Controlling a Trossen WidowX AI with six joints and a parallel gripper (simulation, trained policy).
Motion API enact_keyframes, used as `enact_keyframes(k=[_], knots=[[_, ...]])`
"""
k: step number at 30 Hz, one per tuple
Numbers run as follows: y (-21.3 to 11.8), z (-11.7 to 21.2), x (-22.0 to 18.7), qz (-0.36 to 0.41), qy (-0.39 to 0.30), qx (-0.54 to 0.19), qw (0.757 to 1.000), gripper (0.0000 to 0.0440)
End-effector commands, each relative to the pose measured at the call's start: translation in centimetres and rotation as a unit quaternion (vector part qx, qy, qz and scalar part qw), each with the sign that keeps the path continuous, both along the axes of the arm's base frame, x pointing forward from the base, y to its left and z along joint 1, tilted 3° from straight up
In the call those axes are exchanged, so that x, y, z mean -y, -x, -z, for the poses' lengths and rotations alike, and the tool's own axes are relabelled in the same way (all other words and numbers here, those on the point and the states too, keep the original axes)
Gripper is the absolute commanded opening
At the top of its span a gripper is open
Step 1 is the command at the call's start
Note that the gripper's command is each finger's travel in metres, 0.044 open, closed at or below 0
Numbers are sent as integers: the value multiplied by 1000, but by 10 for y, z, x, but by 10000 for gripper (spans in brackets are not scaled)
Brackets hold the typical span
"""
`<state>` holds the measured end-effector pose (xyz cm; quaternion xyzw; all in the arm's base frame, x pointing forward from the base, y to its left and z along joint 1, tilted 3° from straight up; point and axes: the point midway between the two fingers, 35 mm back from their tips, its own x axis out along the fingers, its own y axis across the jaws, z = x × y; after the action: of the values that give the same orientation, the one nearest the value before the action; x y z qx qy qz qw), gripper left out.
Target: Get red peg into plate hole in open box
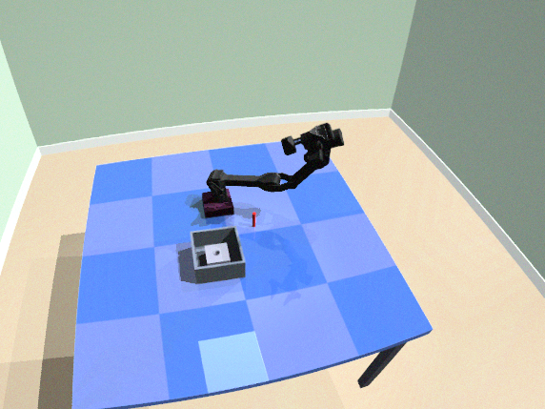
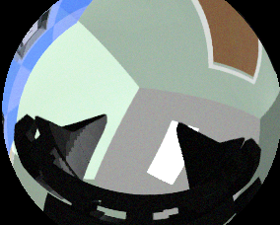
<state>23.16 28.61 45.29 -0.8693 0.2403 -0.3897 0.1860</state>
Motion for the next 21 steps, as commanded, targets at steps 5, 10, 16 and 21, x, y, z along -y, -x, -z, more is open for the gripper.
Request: enact_keyframes(k=[5,10,16,21], knots=[[20,-7,23,-21,-70,46,996,440],[40,-12,43,-47,-137,94,985,440],[63,-16,68,-76,-217,149,962,440],[81,-17,89,-98,-283,193,934,440]])
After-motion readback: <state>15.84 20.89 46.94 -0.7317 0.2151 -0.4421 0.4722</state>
